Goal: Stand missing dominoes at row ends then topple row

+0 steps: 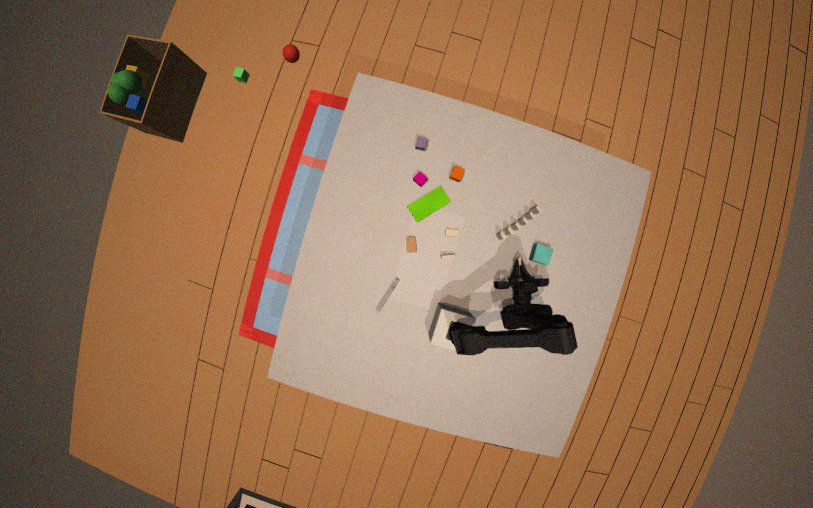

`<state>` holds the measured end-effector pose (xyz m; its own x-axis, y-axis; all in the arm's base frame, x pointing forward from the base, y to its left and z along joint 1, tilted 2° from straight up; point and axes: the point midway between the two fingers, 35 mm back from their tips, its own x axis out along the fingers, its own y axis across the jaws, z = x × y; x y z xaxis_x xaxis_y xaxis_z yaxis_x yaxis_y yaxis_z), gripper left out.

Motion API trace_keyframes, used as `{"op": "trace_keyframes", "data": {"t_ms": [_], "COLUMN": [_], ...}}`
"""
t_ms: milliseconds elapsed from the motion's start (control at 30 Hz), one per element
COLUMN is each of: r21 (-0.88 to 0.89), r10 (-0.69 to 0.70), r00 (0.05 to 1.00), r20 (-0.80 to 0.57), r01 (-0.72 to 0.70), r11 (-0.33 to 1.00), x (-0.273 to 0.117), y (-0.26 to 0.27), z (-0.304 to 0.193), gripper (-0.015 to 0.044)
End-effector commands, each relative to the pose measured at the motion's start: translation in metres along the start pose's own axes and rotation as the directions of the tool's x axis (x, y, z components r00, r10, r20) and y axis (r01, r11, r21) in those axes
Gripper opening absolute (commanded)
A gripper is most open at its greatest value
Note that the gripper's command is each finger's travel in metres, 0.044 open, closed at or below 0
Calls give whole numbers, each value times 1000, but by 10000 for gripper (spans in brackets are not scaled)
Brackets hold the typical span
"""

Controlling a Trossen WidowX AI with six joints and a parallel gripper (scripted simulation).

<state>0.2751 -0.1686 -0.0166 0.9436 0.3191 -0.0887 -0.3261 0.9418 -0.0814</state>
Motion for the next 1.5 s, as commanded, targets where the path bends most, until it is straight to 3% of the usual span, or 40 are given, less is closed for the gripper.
{"op": "trace_keyframes", "data": {"t_ms": [0, 400, 933, 1133, 1300, 1467], "r21": [-11, -13, -13, -8, -4, 135], "r10": [0, 1, 1, 6, 2, -102], "r00": [1000, 1000, 1000, 1000, 1000, 985], "r20": [-9, -10, -10, -8, -12, -140], "r01": [0, -1, -1, -6, -2, 121], "r11": [1000, 1000, 1000, 1000, 1000, 983], "x": [3, 3, 3, -2, -1, 22], "y": [1, 1, 1, -1, -2, -42], "z": [-13, -15, -14, 30, 35, 31], "gripper": [30, 30, 440, 440, 440, 440]}}
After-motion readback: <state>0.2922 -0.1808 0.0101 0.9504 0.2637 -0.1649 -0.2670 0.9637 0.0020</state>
